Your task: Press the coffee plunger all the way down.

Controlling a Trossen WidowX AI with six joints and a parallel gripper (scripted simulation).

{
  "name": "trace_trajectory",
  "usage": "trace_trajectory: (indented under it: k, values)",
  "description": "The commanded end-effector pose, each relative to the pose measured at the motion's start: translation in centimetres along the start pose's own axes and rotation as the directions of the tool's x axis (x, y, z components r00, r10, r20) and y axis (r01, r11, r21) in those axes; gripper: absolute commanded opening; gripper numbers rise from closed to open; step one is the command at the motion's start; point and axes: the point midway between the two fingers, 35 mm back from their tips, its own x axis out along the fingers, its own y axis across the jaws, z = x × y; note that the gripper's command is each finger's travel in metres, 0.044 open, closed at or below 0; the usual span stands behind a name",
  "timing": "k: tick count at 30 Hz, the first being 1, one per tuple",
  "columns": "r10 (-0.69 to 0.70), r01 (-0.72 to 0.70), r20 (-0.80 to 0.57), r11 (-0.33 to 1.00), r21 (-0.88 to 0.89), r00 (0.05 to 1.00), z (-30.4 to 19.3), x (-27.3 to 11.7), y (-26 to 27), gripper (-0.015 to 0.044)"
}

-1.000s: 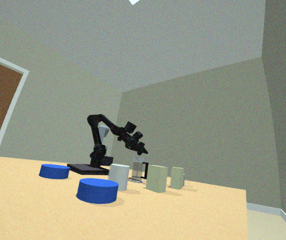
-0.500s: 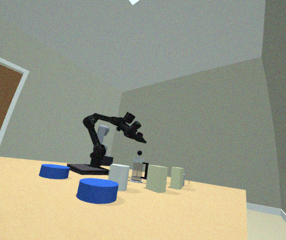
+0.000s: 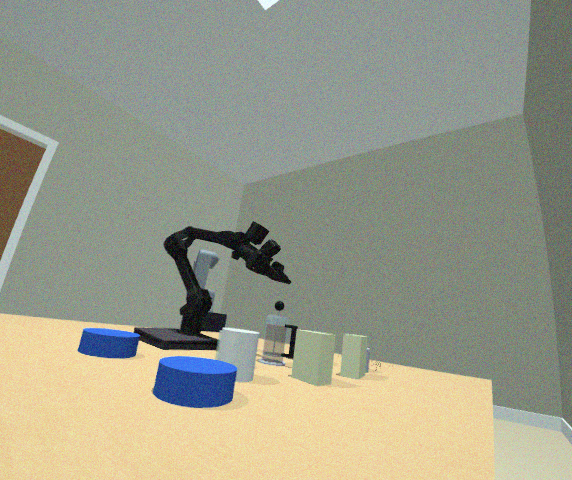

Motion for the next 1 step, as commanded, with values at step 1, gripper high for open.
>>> trace_trajectory:
  k: [1]
  values:
    - [-0.003, 0.003, -0.002, 1.000, 0.006, 1.000, -0.08, 0.00, -0.03, 0.0440]
